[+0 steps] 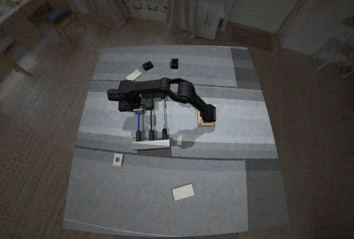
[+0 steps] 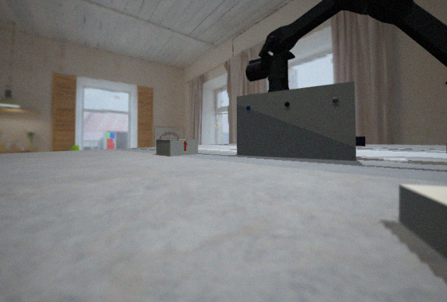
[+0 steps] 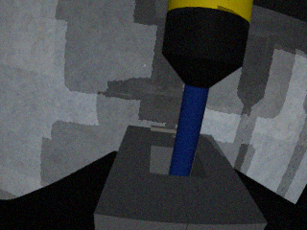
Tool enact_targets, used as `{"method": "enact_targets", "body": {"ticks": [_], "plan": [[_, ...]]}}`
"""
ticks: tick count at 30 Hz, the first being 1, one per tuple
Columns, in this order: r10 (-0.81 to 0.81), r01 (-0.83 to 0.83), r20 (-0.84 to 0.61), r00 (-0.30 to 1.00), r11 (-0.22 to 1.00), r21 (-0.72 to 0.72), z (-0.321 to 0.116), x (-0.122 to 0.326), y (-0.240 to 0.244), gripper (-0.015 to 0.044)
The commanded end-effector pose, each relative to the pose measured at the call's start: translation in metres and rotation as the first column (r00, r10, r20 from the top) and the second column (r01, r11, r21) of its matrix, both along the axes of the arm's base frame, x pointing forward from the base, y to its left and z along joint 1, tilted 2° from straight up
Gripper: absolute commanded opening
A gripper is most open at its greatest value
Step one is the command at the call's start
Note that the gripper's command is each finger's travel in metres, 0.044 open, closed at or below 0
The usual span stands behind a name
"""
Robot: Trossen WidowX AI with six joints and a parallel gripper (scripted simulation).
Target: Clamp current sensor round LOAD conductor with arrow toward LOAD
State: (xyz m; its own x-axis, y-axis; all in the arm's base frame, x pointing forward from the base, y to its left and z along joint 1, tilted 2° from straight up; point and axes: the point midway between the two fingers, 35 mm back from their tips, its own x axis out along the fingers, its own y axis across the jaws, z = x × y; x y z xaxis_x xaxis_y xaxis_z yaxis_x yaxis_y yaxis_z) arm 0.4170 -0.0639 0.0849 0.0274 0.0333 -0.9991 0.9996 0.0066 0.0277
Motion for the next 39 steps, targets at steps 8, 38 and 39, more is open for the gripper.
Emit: {"method": "enact_targets", "body": {"ticks": [8, 38, 39], "plan": [[0.000, 0.000, 0.000, 1.000, 1.000, 0.000, 0.0002, 0.0000, 0.0000, 0.0266], [0.000, 0.000, 0.000, 1.000, 1.000, 0.000, 0.0002, 0.0000, 0.0000, 0.0397], [0.000, 0.000, 0.000, 1.000, 1.000, 0.000, 0.0002, 0.0000, 0.0000, 0.0423]]}}
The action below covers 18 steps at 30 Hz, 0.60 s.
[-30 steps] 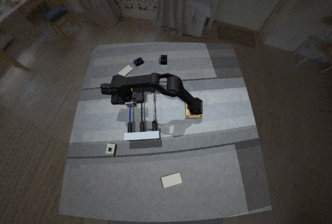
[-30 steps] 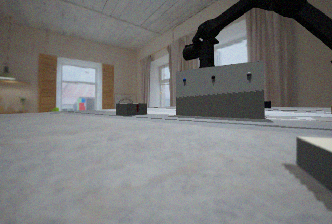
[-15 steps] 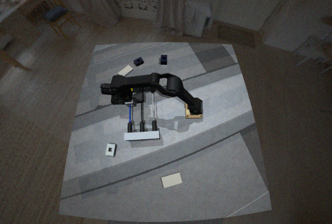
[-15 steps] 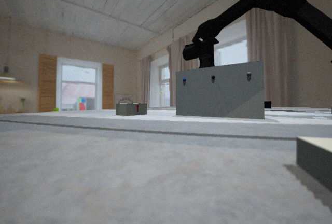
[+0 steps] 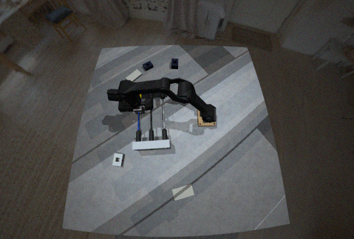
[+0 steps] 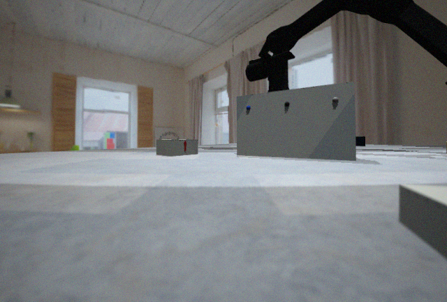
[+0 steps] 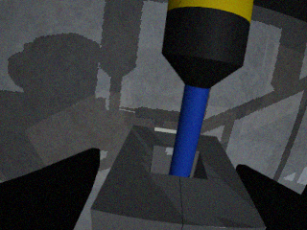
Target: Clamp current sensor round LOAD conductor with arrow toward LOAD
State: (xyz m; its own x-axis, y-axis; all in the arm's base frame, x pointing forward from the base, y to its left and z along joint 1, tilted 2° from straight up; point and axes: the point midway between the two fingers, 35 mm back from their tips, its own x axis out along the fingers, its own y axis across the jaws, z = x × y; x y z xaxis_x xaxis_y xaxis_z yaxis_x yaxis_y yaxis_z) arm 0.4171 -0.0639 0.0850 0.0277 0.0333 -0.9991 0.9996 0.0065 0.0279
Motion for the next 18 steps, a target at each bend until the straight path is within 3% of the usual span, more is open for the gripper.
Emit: {"method": "enact_targets", "body": {"ticks": [1, 10, 18], "plan": [[0.000, 0.000, 0.000, 1.000, 1.000, 0.000, 0.000, 0.000, 0.000, 0.0440], [0.000, 0.000, 0.006, 1.000, 1.000, 0.000, 0.003, 0.000, 0.000, 0.0440], [-0.004, 0.006, 0.238, 0.971, 1.000, -0.005, 0.093, -0.030, -0.005, 0.0440]]}}
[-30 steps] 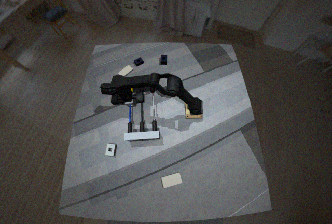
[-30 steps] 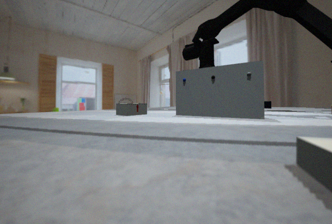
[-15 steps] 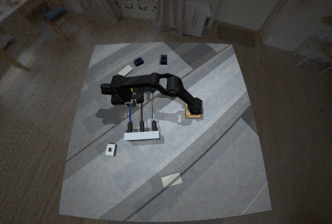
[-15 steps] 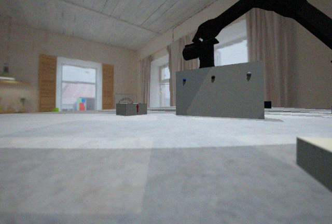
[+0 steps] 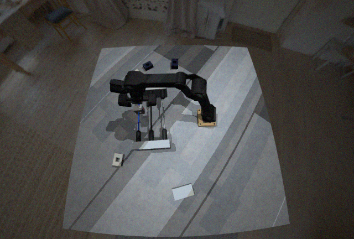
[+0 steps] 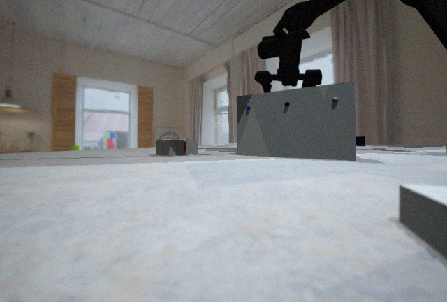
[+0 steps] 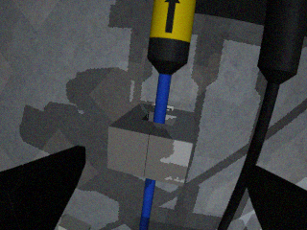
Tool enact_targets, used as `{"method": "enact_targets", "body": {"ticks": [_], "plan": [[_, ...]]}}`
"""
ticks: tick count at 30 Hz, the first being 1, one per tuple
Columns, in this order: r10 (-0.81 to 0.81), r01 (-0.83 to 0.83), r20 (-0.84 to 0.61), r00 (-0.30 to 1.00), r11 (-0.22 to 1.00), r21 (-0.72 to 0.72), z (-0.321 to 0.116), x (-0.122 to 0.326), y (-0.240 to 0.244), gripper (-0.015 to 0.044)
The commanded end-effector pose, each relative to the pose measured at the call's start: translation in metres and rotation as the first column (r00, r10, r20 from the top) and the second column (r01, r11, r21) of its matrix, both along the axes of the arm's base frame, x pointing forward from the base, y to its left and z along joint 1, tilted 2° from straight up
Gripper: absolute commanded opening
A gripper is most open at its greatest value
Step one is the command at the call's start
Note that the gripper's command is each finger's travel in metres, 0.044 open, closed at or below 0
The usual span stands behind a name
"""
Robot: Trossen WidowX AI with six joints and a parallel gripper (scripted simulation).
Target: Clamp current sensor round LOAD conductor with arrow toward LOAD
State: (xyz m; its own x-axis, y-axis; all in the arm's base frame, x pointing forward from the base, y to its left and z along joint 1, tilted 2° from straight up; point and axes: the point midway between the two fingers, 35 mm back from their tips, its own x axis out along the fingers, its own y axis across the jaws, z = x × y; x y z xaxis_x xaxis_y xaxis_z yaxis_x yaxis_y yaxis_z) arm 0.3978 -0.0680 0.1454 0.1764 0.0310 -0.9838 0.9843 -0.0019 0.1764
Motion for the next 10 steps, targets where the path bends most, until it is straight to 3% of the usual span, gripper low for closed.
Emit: {"method": "enact_targets", "body": {"ticks": [1, 10], "plan": [[0.003, -0.003, 0.096, 0.995, 1.000, -0.006, 0.0346, -0.0116, -0.0008, 0.0440], [-0.004, 0.006, 0.116, 0.993, 1.000, -0.016, 0.0420, -0.0083, -0.0026, 0.0440]]}}
